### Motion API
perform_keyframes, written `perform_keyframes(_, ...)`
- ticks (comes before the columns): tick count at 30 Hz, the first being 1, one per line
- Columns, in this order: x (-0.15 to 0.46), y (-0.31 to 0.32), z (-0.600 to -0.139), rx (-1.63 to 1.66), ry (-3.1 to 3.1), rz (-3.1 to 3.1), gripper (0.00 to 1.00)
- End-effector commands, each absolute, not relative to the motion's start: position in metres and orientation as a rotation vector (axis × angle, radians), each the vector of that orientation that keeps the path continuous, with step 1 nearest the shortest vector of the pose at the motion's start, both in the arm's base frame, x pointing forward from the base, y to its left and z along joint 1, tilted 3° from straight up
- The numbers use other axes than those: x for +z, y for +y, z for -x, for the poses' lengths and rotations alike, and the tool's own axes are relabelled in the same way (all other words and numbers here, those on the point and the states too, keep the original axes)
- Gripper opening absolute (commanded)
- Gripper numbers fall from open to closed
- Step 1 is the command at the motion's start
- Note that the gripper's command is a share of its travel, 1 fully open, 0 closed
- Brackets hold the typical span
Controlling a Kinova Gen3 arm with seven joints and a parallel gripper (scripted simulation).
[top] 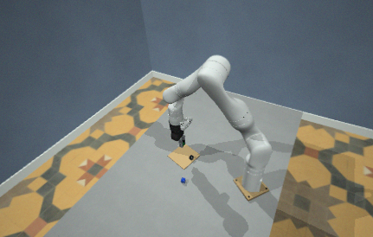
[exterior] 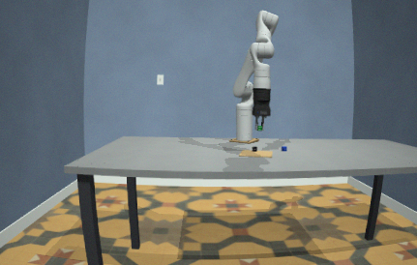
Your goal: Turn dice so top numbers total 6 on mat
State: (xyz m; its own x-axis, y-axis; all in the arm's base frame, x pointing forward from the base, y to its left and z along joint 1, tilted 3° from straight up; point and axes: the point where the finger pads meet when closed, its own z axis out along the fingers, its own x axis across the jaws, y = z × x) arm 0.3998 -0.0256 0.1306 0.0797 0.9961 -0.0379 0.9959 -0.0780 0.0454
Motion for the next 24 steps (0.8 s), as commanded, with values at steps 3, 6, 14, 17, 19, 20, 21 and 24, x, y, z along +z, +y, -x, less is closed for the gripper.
perform_keyframes(3, 0.132, -0.035, -0.399, 0.01, 2.07, -2.284, 0.4)
perform_keyframes(6, 0.132, -0.035, -0.399, 0.01, 2.07, -2.284, 0.4)
perform_keyframes(14, 0.132, -0.035, -0.399, 0.01, 2.07, -2.284, 0.4)
perform_keyframes(17, 0.13, -0.035, -0.399, 0.01, 2.07, -2.284, 0.4)
perform_keyframes(19, 0.127, -0.035, -0.4, 0.01, 2.07, -2.284, 0.4)
perform_keyframes(20, 0.125, -0.035, -0.4, 0.01, 2.07, -2.284, 0.4)
perform_keyframes(21, 0.122, -0.035, -0.4, 0.01, 2.07, -2.284, 0.4)
perform_keyframes(24, 0.112, -0.035, -0.4, 0.01, 2.07, -2.284, 0.4)
